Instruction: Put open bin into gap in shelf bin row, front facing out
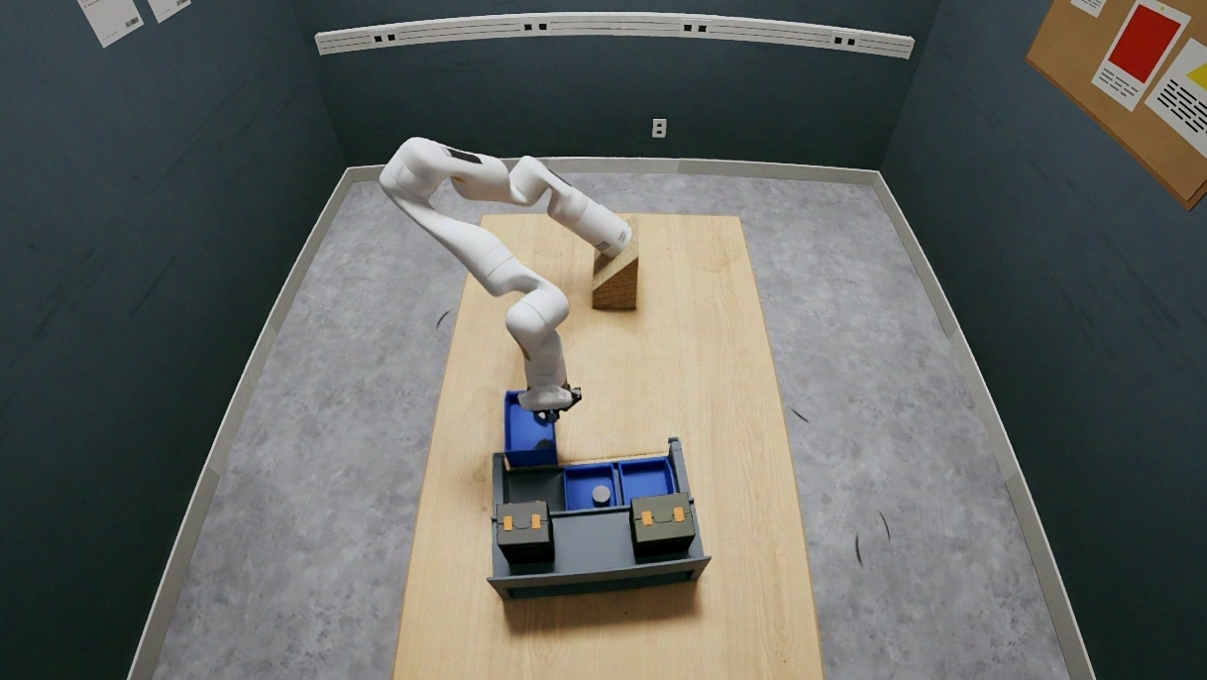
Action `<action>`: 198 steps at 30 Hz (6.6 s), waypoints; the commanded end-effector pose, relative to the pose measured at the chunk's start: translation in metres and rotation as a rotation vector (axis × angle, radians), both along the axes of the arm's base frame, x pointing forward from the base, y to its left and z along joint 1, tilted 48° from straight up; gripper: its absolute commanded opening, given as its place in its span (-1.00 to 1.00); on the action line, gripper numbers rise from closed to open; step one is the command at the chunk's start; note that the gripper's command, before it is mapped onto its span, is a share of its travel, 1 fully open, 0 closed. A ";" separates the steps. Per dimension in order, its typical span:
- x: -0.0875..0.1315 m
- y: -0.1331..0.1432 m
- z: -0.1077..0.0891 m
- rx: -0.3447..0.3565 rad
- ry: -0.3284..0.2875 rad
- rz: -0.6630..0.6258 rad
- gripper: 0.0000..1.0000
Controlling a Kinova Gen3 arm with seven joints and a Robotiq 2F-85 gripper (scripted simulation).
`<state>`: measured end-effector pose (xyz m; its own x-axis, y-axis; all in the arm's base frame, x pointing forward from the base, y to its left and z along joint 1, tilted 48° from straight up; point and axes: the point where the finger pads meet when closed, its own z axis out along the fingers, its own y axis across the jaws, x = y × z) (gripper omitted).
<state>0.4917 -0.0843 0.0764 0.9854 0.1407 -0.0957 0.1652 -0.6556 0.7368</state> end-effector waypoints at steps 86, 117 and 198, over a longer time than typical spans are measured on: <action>-0.022 -0.019 -0.011 0.001 -0.002 0.002 -0.80; -0.031 -0.031 -0.021 0.002 -0.003 0.003 -0.80; -0.030 -0.030 -0.020 0.002 -0.003 0.003 -0.80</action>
<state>0.4613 -0.1153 0.0562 0.9853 0.1422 -0.0944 0.1652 -0.6561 0.7363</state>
